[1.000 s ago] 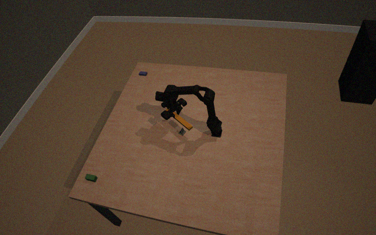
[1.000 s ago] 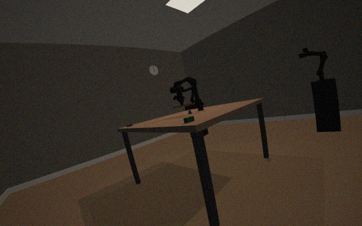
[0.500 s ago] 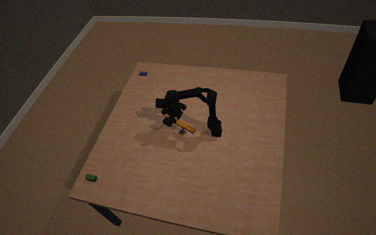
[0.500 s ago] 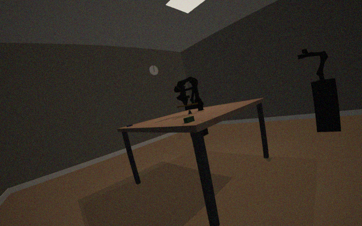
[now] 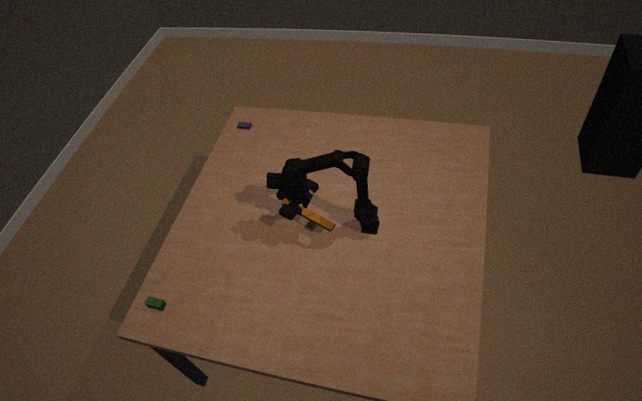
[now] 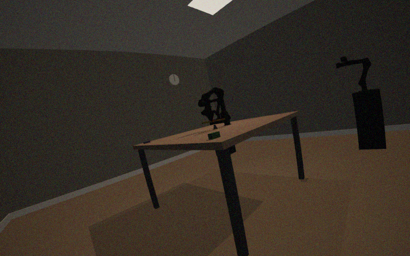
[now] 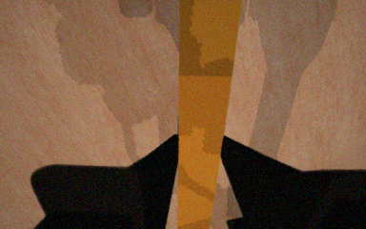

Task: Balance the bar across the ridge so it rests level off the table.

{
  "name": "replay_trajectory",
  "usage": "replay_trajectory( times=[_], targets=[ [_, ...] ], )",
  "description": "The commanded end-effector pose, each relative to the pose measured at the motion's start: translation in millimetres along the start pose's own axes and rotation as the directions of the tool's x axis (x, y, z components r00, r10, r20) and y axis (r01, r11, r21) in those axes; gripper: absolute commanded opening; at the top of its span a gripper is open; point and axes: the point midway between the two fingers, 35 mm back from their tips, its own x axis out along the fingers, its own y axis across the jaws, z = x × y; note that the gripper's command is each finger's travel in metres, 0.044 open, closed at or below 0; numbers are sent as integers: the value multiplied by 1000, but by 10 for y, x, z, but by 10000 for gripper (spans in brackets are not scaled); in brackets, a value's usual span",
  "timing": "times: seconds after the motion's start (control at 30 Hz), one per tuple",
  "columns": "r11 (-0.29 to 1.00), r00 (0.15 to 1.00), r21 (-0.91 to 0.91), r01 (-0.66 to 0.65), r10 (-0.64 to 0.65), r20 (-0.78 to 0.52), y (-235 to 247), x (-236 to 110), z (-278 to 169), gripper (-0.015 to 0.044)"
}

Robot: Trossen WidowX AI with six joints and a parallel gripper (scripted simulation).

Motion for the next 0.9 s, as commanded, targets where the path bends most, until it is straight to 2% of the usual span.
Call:
replay_trajectory(
  times=[0.0, 0.33, 0.87],
  targets=[
    [1000, 1000, 2, 3, -3, -4, -3, 84, -13, 0],
    [1000, 1000, 1, 3, -3, -4, 0, 235, -20, 0],
    [1000, 1000, 1, 3, -3, -4, 1, 225, -19, 0]
  ],
)
